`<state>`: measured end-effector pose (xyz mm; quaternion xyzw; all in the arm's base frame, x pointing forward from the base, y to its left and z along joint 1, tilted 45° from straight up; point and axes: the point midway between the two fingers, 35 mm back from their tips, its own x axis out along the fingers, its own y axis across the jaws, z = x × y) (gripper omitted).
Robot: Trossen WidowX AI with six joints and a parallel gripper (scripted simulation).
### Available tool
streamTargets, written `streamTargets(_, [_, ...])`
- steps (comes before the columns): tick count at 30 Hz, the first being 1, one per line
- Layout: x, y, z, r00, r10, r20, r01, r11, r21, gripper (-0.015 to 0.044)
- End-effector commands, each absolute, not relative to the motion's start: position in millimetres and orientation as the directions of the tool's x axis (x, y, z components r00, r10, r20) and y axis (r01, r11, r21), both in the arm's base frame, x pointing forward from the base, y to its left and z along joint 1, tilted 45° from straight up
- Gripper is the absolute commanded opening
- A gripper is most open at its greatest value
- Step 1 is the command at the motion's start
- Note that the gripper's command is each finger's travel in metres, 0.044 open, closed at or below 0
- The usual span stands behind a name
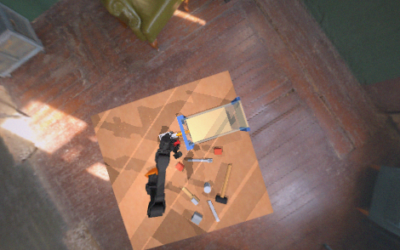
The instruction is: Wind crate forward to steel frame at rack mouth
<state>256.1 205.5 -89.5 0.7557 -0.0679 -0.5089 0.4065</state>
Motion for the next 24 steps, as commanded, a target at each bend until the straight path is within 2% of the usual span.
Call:
streamTargets(1, [260.2, 215.7, -101.4, 0.468, -0.503, -0.727, 0.313, -0.675, 0.668, 0.0000])
streamTargets(24, [266.7, 236.9, -119.9, 0.469, -0.501, -0.728, 0.313, -0.676, 0.667, 0.0000])
